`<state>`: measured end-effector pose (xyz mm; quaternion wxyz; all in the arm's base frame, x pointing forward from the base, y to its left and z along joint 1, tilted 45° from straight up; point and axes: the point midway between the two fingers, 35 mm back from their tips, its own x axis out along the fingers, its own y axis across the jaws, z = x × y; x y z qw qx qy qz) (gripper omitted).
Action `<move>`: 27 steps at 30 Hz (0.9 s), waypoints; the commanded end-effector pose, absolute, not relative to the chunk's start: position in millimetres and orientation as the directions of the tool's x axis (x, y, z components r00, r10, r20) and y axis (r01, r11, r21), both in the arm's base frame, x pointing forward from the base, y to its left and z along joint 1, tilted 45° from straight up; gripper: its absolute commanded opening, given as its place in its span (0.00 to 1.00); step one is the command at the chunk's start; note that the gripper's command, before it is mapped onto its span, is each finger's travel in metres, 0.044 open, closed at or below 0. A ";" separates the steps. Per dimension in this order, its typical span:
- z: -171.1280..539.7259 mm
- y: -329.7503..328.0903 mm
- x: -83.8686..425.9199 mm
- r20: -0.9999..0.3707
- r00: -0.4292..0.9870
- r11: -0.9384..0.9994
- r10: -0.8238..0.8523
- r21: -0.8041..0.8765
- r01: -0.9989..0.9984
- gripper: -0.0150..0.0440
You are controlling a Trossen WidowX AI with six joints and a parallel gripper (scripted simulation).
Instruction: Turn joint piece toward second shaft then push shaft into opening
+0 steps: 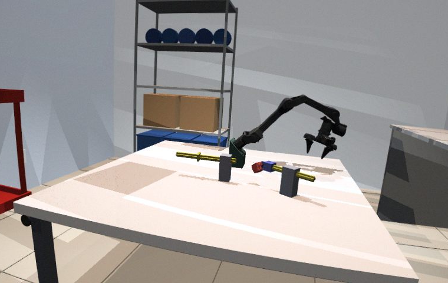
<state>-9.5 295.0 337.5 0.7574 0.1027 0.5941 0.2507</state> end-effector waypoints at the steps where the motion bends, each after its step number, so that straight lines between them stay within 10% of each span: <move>1: 315.5 295.3 27.4 -0.890 0.165 0.890 0.424 0.377 -0.256 1.00; 27: 202.5 182.0 215.0 -0.927 -0.129 0.921 0.353 0.368 -0.124 1.00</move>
